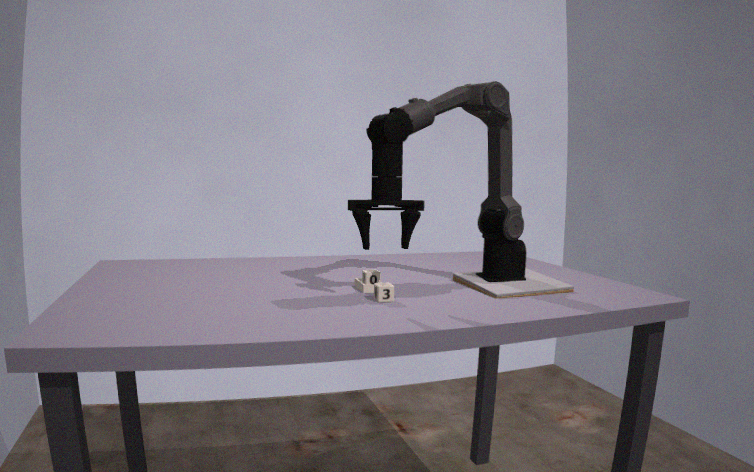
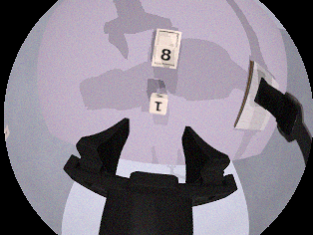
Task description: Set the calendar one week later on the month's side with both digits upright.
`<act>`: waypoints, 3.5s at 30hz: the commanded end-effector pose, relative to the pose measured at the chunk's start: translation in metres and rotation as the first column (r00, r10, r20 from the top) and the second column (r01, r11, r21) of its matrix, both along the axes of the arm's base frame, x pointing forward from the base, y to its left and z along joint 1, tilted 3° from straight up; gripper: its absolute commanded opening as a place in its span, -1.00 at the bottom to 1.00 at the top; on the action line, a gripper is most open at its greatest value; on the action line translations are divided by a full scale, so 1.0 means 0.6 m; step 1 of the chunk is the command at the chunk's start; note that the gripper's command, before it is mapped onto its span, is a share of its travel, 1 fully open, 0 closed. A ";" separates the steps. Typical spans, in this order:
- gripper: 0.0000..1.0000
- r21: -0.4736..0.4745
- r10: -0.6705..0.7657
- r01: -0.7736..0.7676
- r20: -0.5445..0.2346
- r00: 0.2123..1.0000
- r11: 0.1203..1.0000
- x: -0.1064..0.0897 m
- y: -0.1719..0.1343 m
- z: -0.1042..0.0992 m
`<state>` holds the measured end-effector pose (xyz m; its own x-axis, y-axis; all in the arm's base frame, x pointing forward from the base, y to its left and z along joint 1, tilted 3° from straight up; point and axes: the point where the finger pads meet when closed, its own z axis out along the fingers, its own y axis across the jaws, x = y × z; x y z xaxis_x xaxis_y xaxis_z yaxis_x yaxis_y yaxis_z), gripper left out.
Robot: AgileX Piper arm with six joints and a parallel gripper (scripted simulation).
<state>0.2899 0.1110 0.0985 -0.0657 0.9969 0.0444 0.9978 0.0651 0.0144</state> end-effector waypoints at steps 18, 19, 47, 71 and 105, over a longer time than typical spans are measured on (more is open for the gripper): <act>1.00 -0.003 0.152 -0.152 0.010 0.988 0.988 0.002 -0.009 0.001; 1.00 -0.003 0.152 -0.152 0.010 0.988 0.988 0.002 -0.009 0.001; 1.00 -0.062 0.997 -0.996 0.033 -0.072 -0.070 0.012 -0.082 -0.002; 1.00 -0.093 0.284 -0.282 -0.013 -0.959 -0.955 0.012 -0.142 -0.004; 0.25 -0.090 0.004 -0.001 -0.026 -1.000 -0.996 0.011 -0.155 -0.004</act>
<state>0.2972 0.0178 0.0956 0.0656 -0.9970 -0.0423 -0.9978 -0.0649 -0.0160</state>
